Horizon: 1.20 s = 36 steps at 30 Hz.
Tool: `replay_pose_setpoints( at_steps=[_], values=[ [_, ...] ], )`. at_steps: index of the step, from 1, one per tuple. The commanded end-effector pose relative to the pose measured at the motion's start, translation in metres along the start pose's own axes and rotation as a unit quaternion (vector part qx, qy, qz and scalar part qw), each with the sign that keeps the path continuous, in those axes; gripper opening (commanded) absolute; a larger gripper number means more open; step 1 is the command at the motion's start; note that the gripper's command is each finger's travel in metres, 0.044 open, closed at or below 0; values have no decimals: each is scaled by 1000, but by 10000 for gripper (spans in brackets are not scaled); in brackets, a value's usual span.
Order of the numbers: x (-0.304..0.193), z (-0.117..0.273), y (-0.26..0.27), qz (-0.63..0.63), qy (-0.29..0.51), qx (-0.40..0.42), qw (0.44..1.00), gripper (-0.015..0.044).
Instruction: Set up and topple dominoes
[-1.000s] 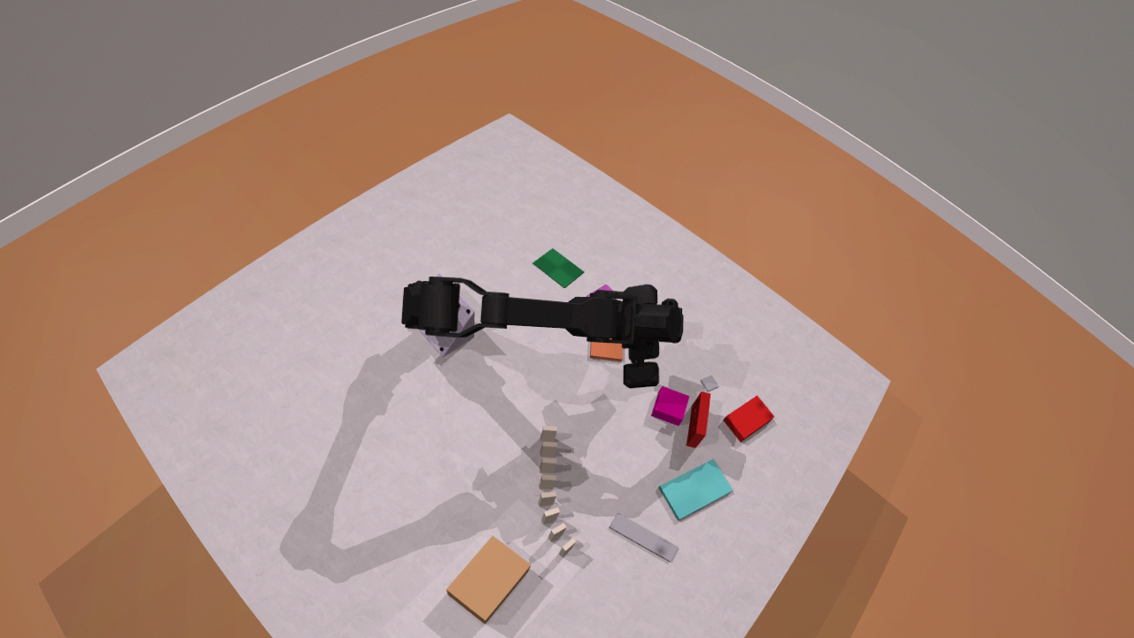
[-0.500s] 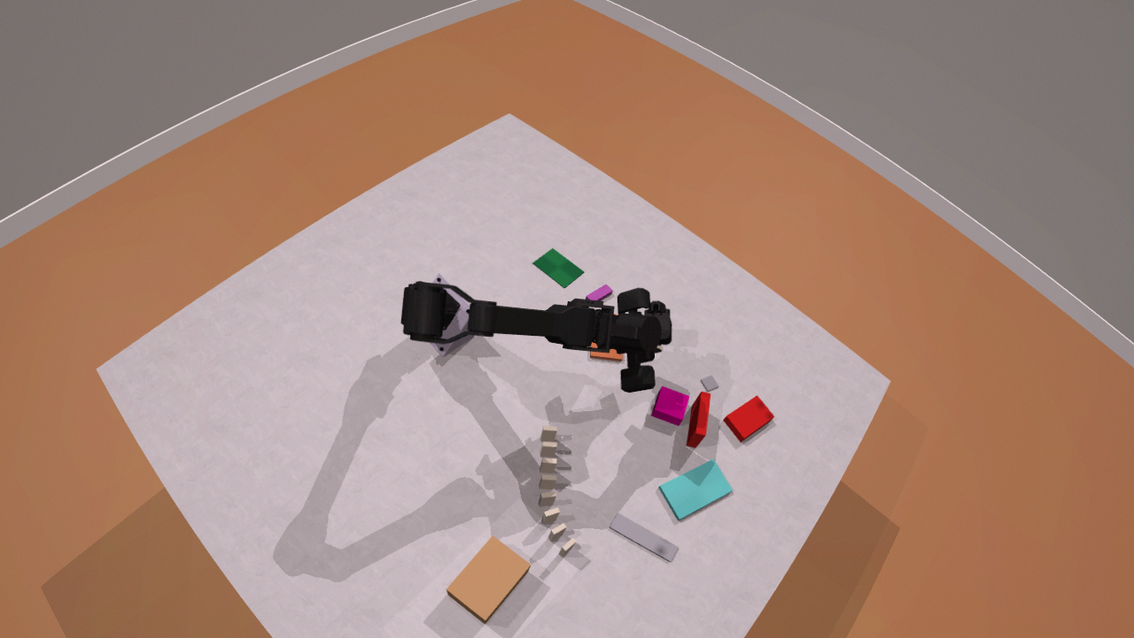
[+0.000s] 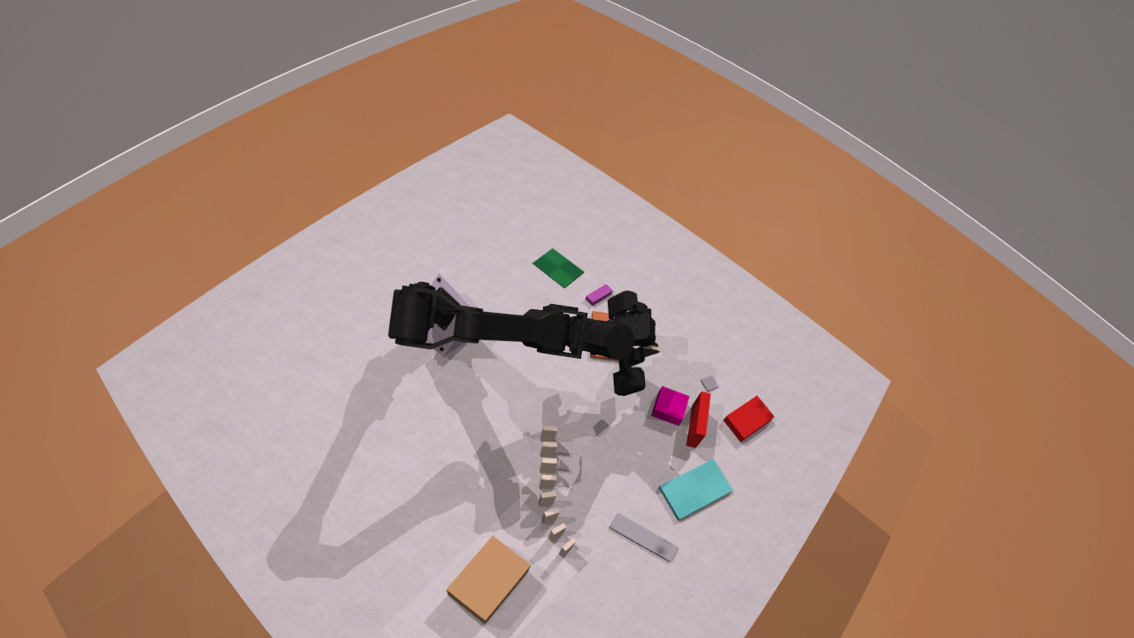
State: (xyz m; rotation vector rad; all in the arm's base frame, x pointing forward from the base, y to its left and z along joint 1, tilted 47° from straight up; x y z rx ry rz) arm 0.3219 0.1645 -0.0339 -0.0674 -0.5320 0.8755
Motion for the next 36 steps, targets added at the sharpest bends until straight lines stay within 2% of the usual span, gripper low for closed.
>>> replay_pose_setpoints(
  at_steps=[1,36],
  values=[
    [-4,5,0,10,-24,0,1000,24],
    [-53,82,1,113,-248,-77,959,24]
  ],
)
Point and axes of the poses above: the point midway between the two fingers, 35 mm back from their tips, its own z axis back along the fingers, its own y axis across the jaws, x = y × z, the point moved 8 cm from there along z, back along the fingers
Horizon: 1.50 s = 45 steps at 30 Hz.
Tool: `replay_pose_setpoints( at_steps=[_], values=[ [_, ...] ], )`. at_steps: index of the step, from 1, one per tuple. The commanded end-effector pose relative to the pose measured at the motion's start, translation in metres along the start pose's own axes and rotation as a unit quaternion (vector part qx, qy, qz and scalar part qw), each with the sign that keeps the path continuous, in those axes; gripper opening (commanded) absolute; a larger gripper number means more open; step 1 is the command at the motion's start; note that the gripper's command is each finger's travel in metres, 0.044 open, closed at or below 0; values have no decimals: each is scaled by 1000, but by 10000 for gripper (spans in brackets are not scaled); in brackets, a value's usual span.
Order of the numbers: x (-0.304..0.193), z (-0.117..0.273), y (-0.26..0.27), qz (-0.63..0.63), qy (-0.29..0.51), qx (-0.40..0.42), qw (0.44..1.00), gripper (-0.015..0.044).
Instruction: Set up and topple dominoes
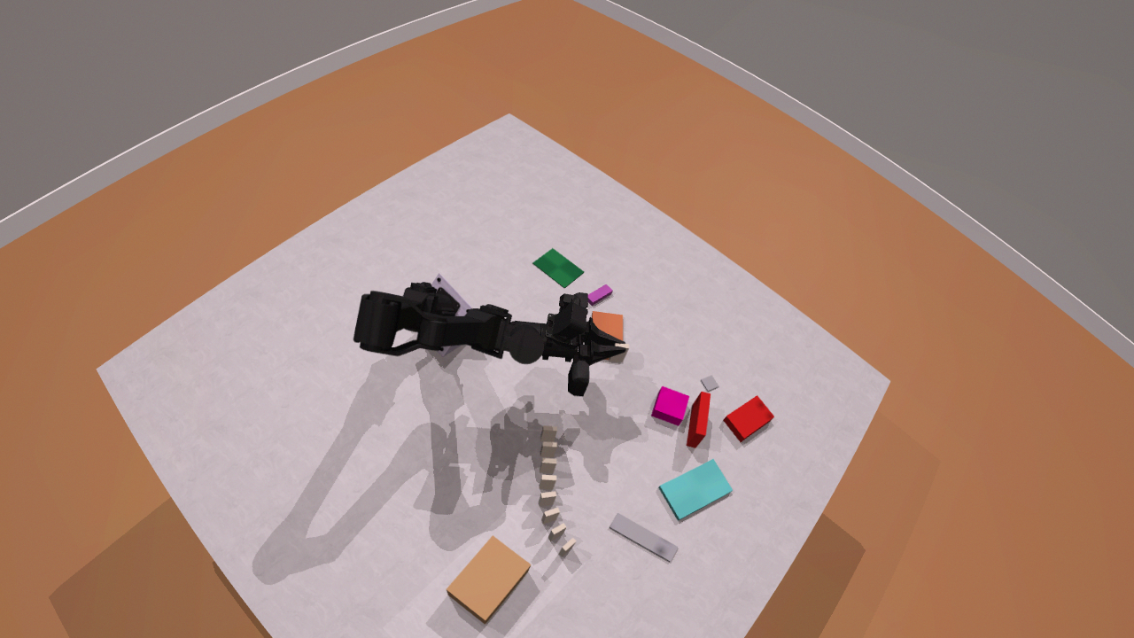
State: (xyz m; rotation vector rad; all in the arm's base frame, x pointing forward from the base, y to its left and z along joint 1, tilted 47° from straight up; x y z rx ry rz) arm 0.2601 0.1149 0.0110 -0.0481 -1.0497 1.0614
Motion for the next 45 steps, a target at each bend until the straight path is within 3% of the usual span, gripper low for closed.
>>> replay_pose_setpoints(
  at_steps=[1,19,45],
  values=[
    [1,7,1,11,-14,-4,1000,24],
    [-1,6,0,11,-14,-4,1000,24],
    [-82,-4,-5,10,-7,-2,1000,24]
  ],
)
Point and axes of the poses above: the point midway between the two fingers, 35 mm back from their tips, its own z axis back along the fingers, its own y axis across the jaws, x = y × z, the point moved 8 cm from there along z, back along the fingers
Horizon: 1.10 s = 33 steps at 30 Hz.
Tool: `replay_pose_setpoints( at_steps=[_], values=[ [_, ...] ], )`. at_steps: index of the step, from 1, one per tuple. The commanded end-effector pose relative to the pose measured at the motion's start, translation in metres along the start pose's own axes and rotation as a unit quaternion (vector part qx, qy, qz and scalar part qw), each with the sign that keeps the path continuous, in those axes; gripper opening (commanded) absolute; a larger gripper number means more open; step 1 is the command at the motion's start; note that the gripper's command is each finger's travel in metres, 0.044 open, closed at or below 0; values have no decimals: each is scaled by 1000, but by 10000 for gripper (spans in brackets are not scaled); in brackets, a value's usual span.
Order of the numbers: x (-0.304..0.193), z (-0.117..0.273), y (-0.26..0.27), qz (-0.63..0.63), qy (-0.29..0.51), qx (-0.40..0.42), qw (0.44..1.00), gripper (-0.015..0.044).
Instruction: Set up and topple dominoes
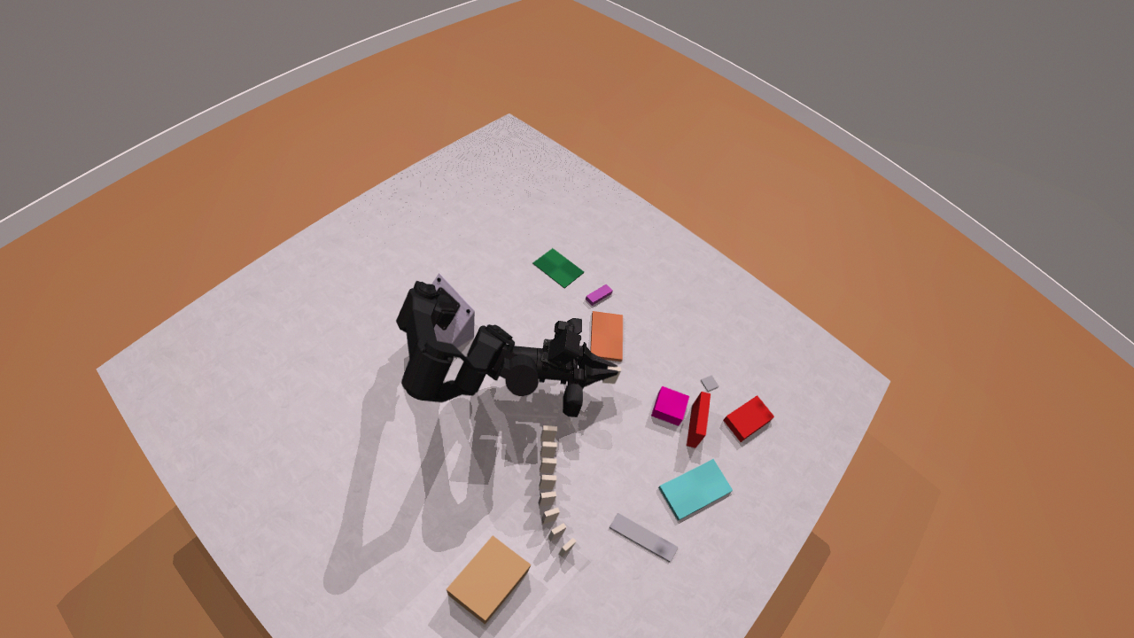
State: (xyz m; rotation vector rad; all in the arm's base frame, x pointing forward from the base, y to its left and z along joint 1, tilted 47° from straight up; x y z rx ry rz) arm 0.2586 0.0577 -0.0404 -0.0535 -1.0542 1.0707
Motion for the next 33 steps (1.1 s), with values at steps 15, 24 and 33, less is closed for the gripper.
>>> replay_pose_setpoints(
  at_steps=[15,24,33],
  values=[
    [-31,1,3,3,-7,-3,1000,24],
    [-31,1,3,3,-7,-3,1000,129],
    [-31,1,3,3,-7,-3,1000,366]
  ],
)
Point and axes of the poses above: the point midway between the two fingers, 35 mm back from their tips, its own z axis back along the fingers, its own y axis across the jaws, x = y × z, the point moved 8 cm from there along z, back along the fingers
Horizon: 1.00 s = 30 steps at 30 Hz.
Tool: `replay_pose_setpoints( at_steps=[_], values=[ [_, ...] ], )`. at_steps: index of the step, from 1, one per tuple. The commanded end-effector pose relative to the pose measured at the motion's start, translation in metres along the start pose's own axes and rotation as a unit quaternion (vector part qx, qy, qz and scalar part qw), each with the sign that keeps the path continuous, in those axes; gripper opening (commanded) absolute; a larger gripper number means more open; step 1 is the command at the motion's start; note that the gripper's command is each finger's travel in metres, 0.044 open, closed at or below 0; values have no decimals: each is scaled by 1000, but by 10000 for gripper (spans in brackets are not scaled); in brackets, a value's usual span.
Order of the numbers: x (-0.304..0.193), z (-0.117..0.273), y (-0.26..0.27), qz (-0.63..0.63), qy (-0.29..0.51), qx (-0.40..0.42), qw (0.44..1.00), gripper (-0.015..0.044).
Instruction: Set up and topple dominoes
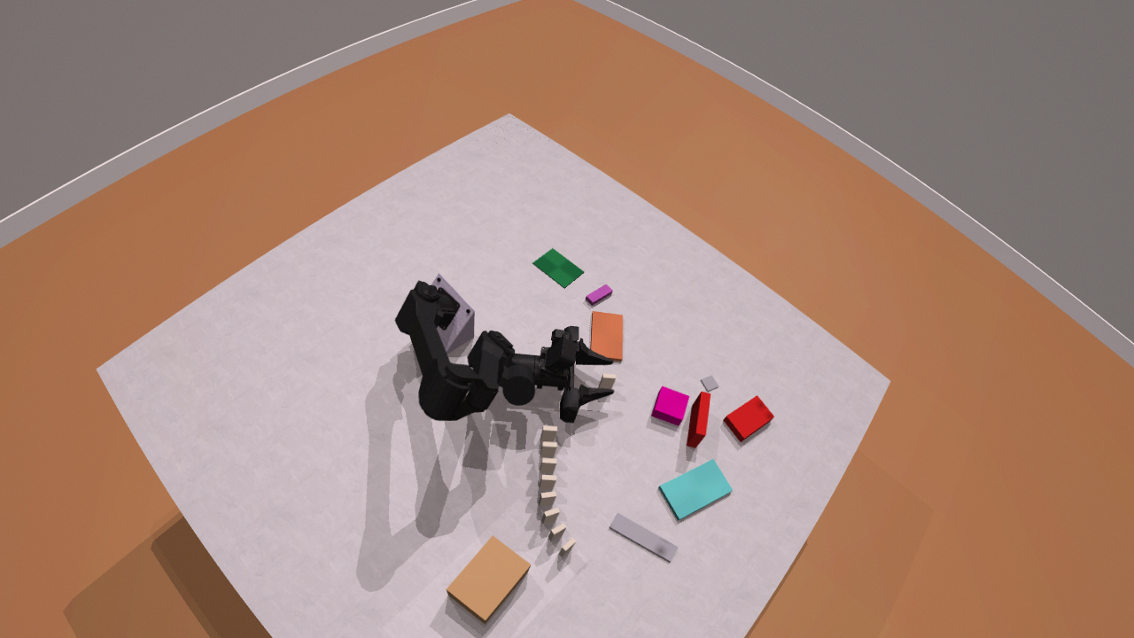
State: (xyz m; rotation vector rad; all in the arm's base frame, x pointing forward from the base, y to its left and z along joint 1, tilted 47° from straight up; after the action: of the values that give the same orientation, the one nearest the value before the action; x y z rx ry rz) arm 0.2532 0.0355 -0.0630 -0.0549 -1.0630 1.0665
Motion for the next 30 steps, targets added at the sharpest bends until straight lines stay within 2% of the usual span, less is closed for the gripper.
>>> replay_pose_setpoints(
  at_steps=[1,3,9,16,24,30],
  values=[
    [1,0,0,4,-4,0,1000,392],
    [2,0,0,4,-4,0,1000,440],
    [49,0,0,0,-1,-1,1000,440],
    [51,-8,0,-23,7,5,1000,440],
    [67,-75,-11,-215,102,33,971,440],
    [88,-115,-27,-390,221,-4,894,440]
  ],
)
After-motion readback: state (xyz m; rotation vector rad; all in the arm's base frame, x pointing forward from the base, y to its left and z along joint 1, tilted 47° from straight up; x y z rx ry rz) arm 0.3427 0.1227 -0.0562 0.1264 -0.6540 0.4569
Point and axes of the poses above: the point midway between the two fingers, 35 mm back from their tips, its own z axis back along the fingers, its own y axis across the jaws, x = y × z, the point moved 8 cm from there along z, back along the fingers
